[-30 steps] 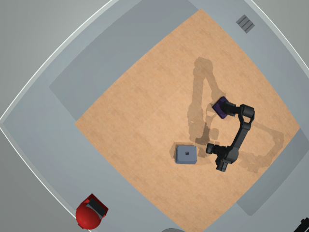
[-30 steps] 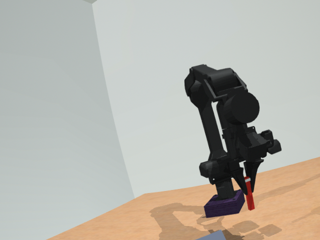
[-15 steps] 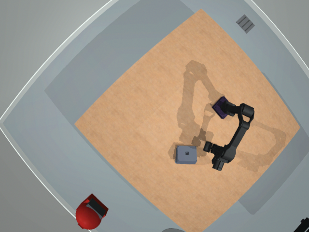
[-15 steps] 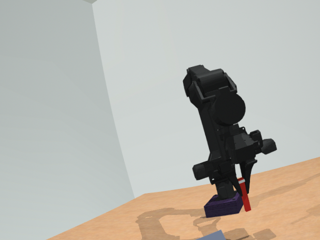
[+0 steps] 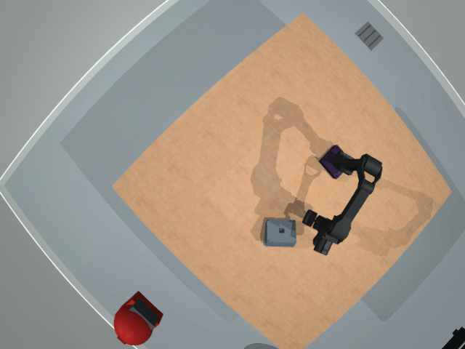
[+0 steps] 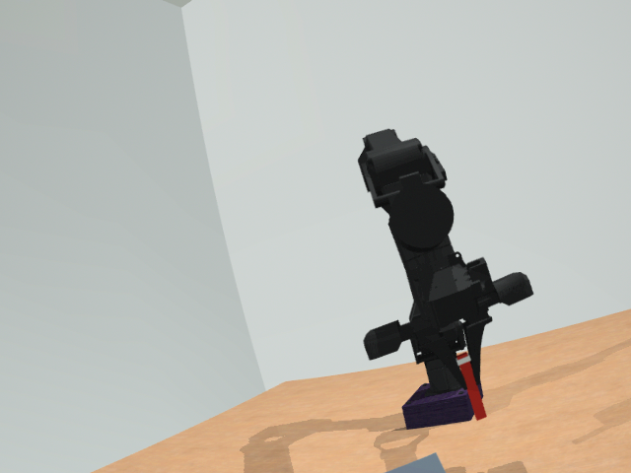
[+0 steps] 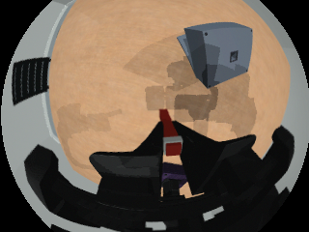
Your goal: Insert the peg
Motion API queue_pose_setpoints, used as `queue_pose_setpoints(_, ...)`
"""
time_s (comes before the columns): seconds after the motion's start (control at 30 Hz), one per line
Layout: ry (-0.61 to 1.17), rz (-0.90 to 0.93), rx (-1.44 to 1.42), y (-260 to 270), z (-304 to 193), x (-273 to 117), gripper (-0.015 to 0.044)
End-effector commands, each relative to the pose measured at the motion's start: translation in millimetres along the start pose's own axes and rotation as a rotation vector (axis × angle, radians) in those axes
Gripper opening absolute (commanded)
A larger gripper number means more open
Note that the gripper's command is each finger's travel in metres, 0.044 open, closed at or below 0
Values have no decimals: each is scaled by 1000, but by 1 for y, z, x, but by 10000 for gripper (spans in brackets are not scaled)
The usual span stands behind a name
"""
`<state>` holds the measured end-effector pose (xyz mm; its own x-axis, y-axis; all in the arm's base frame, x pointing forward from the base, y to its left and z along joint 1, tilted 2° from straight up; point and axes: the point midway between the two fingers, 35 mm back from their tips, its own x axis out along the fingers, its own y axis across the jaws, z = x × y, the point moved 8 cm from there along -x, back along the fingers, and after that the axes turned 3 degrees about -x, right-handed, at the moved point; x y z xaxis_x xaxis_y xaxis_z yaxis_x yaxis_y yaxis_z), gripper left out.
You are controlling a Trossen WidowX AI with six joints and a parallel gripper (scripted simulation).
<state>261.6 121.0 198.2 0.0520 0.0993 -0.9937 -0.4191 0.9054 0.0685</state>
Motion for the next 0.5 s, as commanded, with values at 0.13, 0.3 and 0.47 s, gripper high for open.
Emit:
queue_pose_setpoints(0.13, -34, 28, 79, -10, 2, -5, 0)
queue_pose_setpoints(0.3, -47, 41, 123, -16, 3, -6, 0)
queue_pose_setpoints(0.47, -60, 54, 168, -22, 3, -8, 0)
